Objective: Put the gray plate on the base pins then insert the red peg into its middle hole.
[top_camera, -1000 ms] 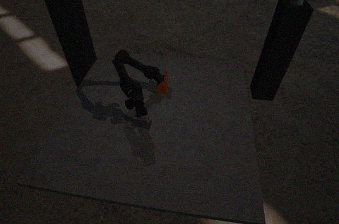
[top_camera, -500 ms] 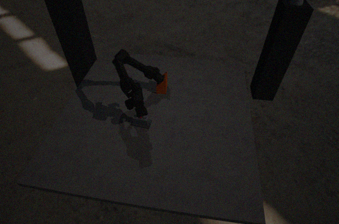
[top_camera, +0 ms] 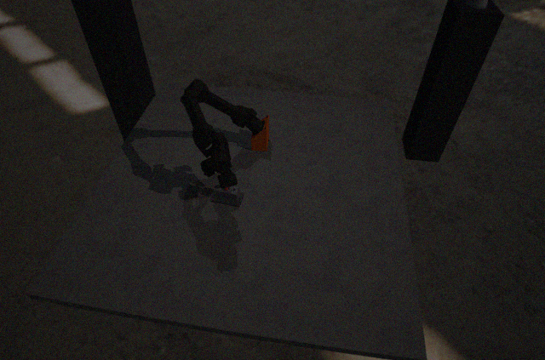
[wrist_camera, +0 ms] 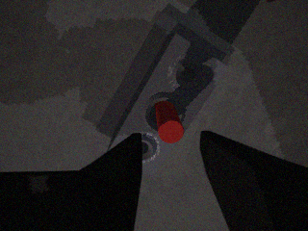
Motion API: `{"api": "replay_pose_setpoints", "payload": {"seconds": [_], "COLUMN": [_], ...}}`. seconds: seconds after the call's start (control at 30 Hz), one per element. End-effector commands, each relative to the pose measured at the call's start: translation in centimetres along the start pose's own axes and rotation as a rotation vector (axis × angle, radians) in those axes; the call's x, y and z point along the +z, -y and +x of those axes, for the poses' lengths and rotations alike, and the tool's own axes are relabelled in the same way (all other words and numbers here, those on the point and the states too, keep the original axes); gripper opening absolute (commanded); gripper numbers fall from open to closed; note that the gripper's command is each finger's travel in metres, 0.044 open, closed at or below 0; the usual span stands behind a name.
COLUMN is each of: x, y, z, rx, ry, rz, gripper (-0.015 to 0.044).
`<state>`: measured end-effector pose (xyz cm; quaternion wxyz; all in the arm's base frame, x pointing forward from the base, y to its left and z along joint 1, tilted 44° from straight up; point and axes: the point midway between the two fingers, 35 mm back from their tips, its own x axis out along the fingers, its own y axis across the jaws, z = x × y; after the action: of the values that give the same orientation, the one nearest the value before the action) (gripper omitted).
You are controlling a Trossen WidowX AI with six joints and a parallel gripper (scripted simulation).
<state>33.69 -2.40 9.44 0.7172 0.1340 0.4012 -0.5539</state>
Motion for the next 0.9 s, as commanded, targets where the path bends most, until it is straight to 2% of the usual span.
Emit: {"api": "replay_pose_setpoints", "payload": {"seconds": [0.0, 0.87], "x": [0.0, -0.2], "y": [0.0, 0.1], "z": [0.0, -1.8], "rx": [-0.001, -0.007], "ry": [0.000, 0.001], "rz": [0.000, -0.008], "gripper": [0.0150, 0.0150]}}
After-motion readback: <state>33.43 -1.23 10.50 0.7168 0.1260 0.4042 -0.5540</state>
